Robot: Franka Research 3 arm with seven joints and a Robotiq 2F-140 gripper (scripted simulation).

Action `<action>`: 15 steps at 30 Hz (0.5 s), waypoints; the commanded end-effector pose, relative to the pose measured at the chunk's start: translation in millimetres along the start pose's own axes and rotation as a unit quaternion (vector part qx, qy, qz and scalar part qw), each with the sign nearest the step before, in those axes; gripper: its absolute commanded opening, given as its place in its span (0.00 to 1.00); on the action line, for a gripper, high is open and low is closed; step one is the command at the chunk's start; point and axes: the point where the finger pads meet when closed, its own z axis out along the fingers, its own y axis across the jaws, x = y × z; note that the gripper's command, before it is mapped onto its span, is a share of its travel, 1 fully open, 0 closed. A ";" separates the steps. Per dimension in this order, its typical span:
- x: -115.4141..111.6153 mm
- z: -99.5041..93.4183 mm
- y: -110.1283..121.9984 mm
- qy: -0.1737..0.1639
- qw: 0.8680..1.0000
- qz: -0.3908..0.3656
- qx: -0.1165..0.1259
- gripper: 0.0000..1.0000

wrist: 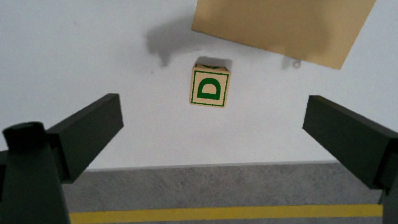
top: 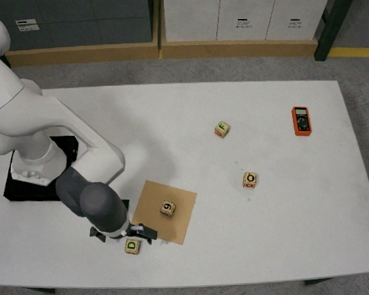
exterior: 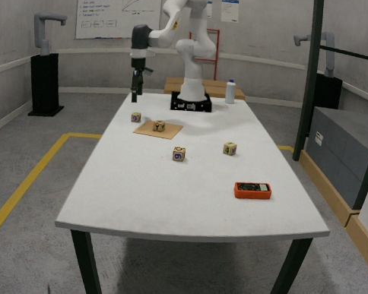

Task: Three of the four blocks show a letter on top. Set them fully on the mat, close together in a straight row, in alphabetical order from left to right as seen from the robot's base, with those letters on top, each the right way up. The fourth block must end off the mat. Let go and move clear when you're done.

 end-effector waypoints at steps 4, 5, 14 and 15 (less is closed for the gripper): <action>-1.6 -1.5 0.6 -0.007 0.999 0.053 0.000 0.55; -1.6 -1.5 0.6 -0.007 0.999 0.053 0.000 0.55; -1.6 -1.5 0.6 -0.007 0.999 0.053 0.000 0.55; -1.6 -1.5 0.6 -0.007 0.999 0.053 0.000 0.55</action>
